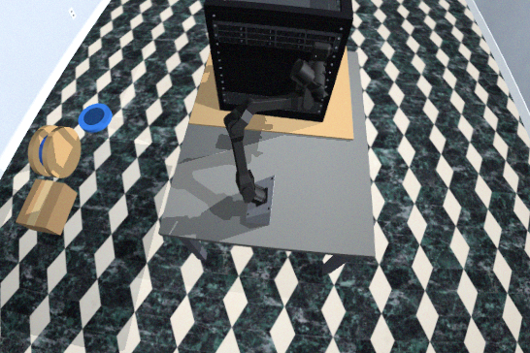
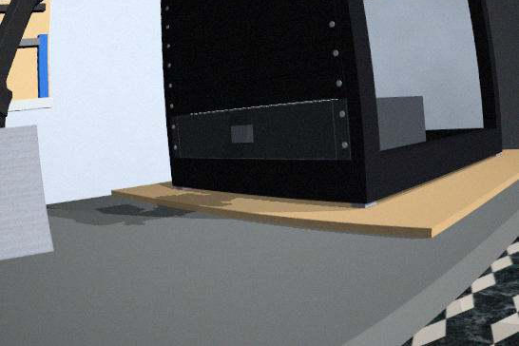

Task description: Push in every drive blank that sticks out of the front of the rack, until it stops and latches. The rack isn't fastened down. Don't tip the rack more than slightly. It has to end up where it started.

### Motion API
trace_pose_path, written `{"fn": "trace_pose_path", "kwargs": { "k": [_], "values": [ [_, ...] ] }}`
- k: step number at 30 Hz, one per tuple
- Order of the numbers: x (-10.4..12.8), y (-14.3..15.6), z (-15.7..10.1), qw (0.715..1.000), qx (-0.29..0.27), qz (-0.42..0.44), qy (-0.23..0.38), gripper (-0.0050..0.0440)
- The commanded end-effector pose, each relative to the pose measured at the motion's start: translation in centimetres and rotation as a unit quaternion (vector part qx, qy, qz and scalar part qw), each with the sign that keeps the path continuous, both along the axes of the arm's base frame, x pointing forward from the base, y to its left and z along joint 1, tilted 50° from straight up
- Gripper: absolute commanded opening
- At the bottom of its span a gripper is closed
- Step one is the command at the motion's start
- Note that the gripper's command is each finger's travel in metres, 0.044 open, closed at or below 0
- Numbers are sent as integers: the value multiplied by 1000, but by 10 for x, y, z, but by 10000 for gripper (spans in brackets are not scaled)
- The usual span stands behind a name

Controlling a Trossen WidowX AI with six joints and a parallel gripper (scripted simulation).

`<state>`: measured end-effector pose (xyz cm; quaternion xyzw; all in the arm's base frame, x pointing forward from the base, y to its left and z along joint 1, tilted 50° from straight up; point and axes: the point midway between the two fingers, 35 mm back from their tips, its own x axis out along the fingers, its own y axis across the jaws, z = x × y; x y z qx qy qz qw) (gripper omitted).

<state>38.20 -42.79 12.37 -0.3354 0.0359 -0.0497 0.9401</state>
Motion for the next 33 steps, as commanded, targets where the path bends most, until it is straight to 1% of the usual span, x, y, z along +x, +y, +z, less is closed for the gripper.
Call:
{"fn": "trace_pose_path", "kwargs": {
  "k": [1,33],
  "values": [
    [4,-4,12,1000,-10,-2,-8,-50],
    [7,-4,12,1000,-10,-2,-8,-50]
  ]
}}
